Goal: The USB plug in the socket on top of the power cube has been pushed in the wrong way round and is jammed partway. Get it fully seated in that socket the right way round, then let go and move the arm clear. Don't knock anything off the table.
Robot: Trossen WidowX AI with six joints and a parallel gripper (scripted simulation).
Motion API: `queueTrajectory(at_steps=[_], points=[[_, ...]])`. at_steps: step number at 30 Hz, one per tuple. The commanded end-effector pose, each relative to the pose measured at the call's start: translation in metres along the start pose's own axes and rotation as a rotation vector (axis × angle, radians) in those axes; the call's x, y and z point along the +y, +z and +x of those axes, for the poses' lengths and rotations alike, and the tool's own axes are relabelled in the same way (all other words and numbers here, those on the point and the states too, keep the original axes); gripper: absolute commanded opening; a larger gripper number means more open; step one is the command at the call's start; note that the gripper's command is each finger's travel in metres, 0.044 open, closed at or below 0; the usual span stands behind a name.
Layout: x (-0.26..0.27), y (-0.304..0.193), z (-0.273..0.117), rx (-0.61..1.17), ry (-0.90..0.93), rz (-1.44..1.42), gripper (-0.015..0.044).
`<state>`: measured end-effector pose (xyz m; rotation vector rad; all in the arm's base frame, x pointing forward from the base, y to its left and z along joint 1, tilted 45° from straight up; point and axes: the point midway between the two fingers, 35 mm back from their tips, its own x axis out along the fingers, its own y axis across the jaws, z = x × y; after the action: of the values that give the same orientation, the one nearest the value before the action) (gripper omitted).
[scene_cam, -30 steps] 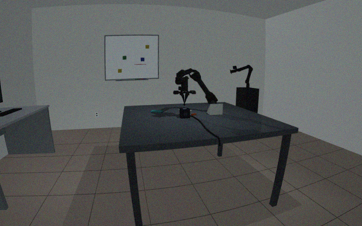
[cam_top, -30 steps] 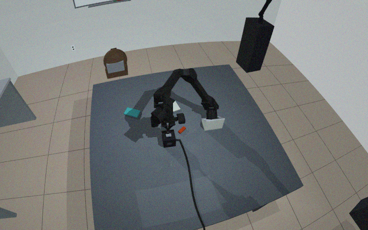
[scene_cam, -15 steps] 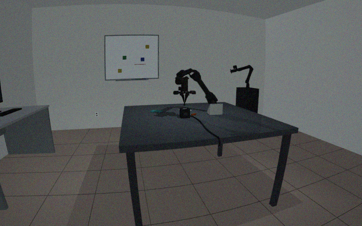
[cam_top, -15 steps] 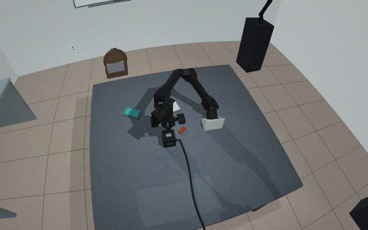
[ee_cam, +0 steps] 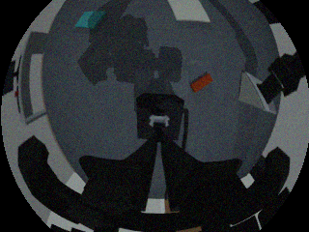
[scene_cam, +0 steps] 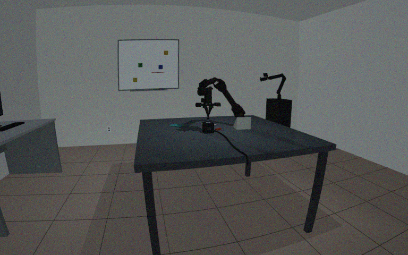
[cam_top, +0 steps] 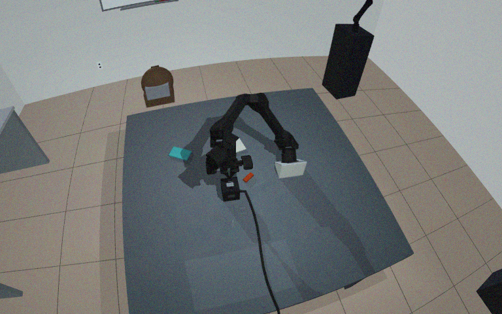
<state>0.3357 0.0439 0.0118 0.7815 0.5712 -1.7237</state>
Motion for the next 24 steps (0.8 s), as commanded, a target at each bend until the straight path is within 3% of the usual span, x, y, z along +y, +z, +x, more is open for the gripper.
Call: queueTrajectory(at_steps=[1, 24], points=[[-0.0002, -0.0007, 0.0002, 0.008, -0.001, -0.002, 0.0], [-0.0006, -0.002, 0.003, 0.025, -0.001, -0.004, 0.0]])
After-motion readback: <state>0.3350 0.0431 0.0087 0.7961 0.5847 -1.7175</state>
